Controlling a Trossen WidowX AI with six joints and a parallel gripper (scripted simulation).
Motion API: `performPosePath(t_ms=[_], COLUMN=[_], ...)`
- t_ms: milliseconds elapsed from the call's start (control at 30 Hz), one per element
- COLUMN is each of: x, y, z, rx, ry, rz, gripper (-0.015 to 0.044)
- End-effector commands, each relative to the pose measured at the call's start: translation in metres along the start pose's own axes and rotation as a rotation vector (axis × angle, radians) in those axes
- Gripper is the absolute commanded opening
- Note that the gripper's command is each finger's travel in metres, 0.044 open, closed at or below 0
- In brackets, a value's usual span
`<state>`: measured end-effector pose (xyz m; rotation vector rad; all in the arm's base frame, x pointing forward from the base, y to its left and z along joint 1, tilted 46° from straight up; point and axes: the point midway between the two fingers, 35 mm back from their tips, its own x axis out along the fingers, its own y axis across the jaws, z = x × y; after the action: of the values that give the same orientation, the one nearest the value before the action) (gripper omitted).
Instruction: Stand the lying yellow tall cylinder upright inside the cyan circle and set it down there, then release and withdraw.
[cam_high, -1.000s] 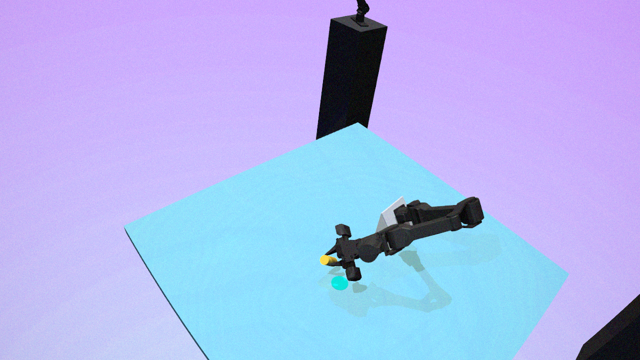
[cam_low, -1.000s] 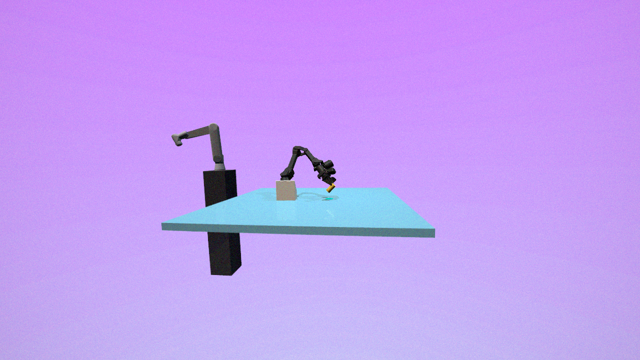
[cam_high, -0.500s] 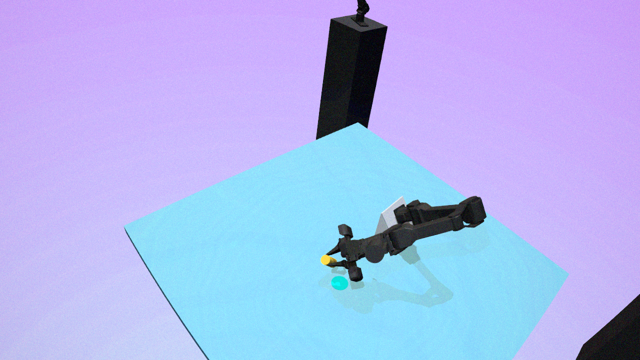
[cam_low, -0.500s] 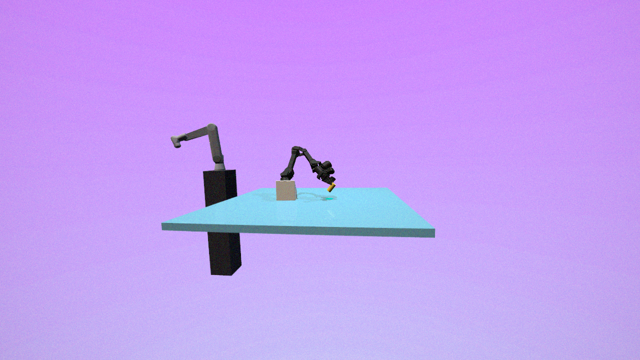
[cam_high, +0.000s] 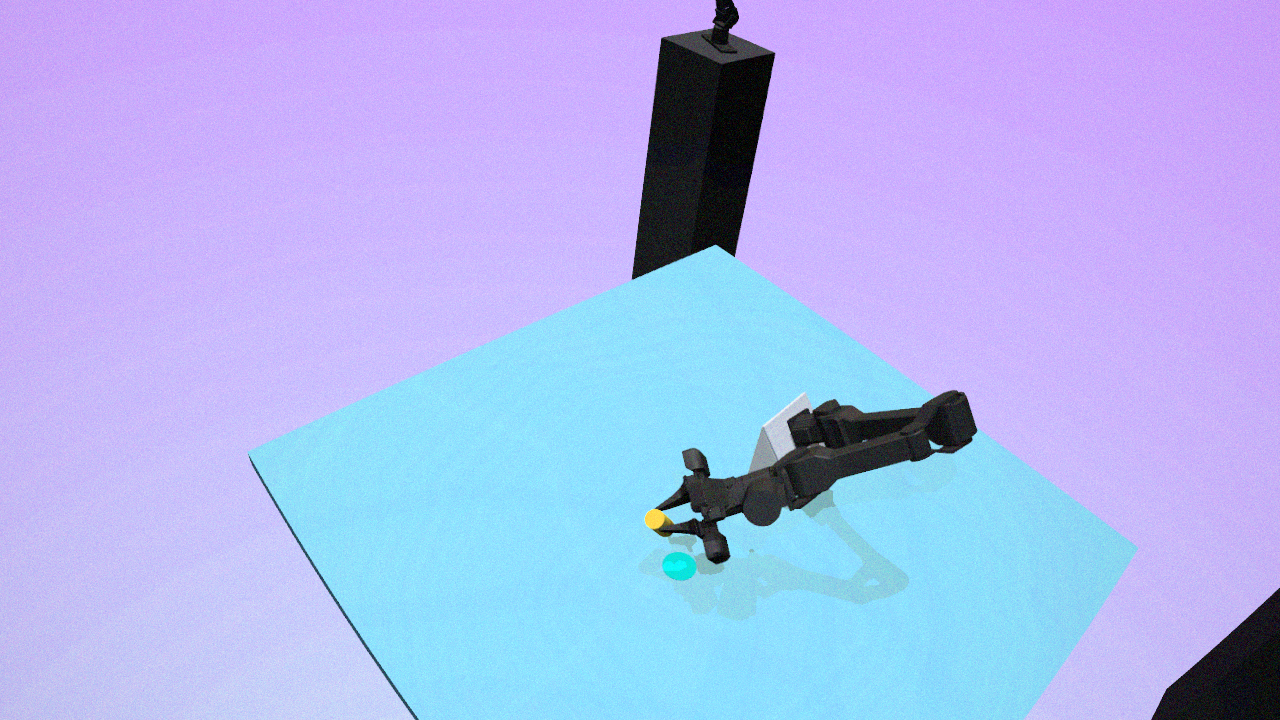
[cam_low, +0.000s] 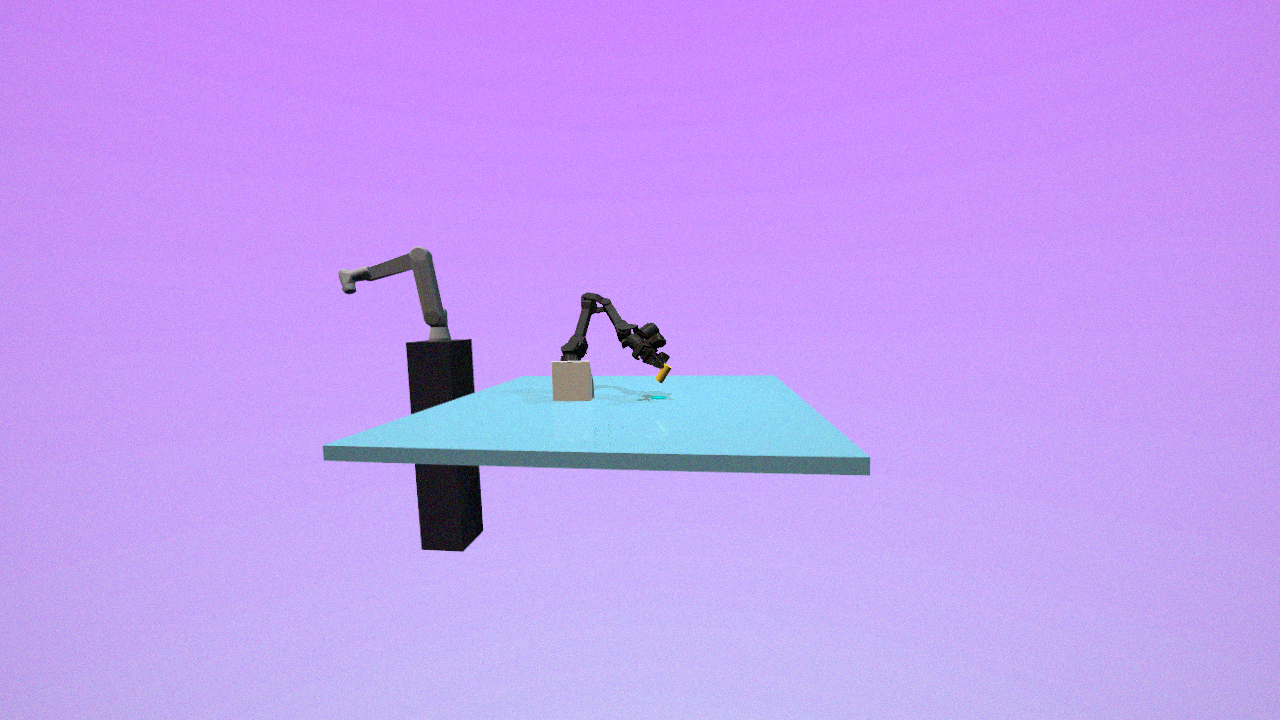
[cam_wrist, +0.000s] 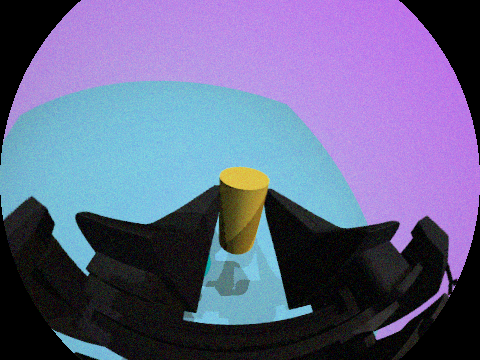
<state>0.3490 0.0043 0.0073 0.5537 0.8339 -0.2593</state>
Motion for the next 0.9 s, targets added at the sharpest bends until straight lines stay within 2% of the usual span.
performPosePath(t_ms=[0, 867], x=[-0.003, -0.021], y=[0.000, 0.003], z=[0.001, 0.003], rx=[0.015, 0.098], ry=[-0.032, -0.202], rz=[0.002, 0.050], gripper=[0.0105, 0.0105])
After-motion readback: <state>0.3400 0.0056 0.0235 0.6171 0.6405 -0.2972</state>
